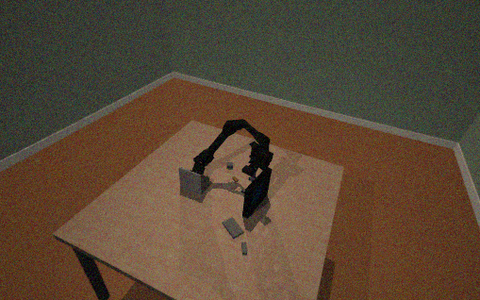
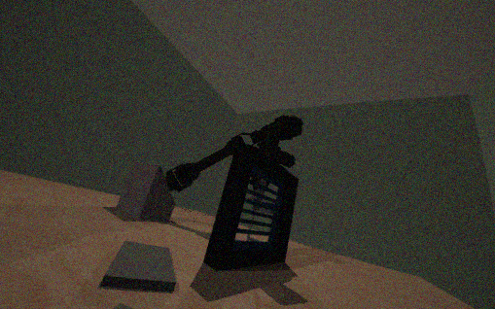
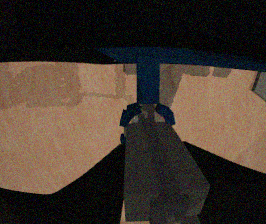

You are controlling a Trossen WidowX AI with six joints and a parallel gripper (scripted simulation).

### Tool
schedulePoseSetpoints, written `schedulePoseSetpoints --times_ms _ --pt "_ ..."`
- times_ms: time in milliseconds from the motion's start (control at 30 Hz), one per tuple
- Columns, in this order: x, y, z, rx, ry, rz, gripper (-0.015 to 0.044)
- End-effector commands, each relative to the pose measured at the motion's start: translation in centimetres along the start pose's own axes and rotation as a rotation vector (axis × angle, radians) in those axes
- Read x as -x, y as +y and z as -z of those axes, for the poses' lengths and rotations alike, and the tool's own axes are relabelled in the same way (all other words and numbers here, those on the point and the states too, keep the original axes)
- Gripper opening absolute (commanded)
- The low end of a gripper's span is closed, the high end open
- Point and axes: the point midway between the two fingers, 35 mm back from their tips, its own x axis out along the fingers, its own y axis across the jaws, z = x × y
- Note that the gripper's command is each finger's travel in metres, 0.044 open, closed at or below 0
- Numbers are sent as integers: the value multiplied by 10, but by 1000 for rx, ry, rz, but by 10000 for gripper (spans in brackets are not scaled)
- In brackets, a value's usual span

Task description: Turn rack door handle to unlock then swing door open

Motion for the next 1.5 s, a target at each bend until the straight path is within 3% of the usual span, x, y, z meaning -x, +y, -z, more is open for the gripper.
schedulePoseSetpoints --times_ms 0,367,533,1467 --pt "-1 0 0 -5 3 -3 100" --pt "-1 0 0 -5 3 -3 27" --pt "-1 0 0 27 3 -3 25" --pt "-1 0 0 1398 1 -4 25"
